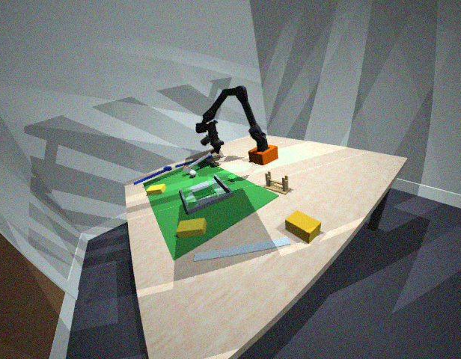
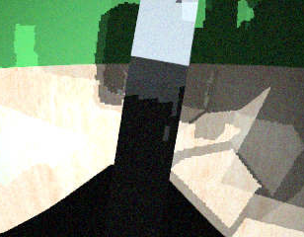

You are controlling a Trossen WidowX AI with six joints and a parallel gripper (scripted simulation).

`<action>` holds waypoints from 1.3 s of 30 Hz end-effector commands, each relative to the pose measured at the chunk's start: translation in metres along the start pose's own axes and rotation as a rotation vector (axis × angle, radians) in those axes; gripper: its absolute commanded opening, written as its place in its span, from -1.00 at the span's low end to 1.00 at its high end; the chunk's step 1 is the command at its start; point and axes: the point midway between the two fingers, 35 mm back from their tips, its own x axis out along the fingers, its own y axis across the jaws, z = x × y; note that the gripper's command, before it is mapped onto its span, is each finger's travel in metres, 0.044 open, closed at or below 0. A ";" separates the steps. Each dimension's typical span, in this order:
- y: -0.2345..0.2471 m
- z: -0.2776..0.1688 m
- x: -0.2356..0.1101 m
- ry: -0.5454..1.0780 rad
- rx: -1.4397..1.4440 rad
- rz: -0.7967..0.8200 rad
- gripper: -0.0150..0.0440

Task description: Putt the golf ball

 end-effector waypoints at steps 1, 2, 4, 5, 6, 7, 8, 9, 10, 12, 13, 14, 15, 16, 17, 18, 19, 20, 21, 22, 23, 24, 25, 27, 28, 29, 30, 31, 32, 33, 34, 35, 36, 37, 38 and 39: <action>-0.013 0.002 -0.001 -0.006 0.000 -0.006 -0.49; -0.017 0.002 0.000 -0.005 0.001 -0.006 -0.49; -0.025 0.001 0.000 -0.005 0.002 -0.008 -0.49; -0.028 0.001 0.001 -0.005 0.002 -0.008 -0.49; -0.029 0.001 0.001 -0.005 0.002 -0.008 -0.49; -0.029 0.001 0.001 -0.005 0.002 -0.008 -0.49; -0.029 0.001 0.001 -0.005 0.002 -0.008 -0.49; -0.029 0.001 0.001 -0.005 0.002 -0.008 -0.49; -0.029 0.001 0.001 -0.005 0.002 -0.008 -0.49; -0.029 0.001 0.001 -0.005 0.002 -0.008 -0.49; -0.029 0.001 0.001 -0.005 0.002 -0.008 -0.49; -0.026 0.000 0.002 -0.002 0.004 -0.002 -0.49; -0.026 0.000 0.002 -0.002 0.004 -0.002 -0.49; -0.026 0.000 0.002 -0.002 0.004 -0.002 -0.49; -0.024 0.000 0.002 -0.002 0.004 -0.001 -0.49; -0.018 0.001 0.002 -0.002 0.004 -0.001 -0.49; -0.009 0.004 0.002 -0.002 0.004 -0.001 -0.49; 0.003 0.006 0.001 -0.002 0.004 0.000 -0.49; 0.016 0.007 0.001 -0.002 0.004 0.000 -0.49; 0.028 0.008 0.000 -0.002 0.004 0.000 -0.49; 0.039 0.009 0.000 -0.002 0.004 0.001 -0.49; 0.051 0.009 0.000 -0.003 0.004 0.001 -0.49; 0.063 0.008 0.000 -0.003 0.004 0.002 -0.49; 0.085 0.006 0.001 -0.004 0.003 0.003 -0.49; 0.096 0.003 0.001 -0.005 0.003 0.003 -0.49; 0.104 0.002 0.001 -0.006 0.003 0.003 -0.49; 0.109 0.000 0.001 -0.006 0.003 0.004 -0.49; 0.110 0.000 0.001 -0.006 0.003 0.004 -0.49; 0.110 0.000 0.001 -0.006 0.003 0.004 -0.49; 0.110 0.000 0.001 -0.006 0.003 0.004 -0.49; 0.110 0.000 0.000 -0.006 0.003 0.004 -0.49; 0.110 0.000 -0.001 -0.006 0.003 0.004 -0.49; 0.110 0.001 -0.004 -0.006 0.003 0.004 -0.49; 0.110 0.001 -0.008 -0.006 0.003 0.004 -0.49; 0.110 0.001 -0.012 -0.006 0.003 0.004 -0.49; 0.110 0.002 -0.017 -0.006 0.003 0.004 -0.49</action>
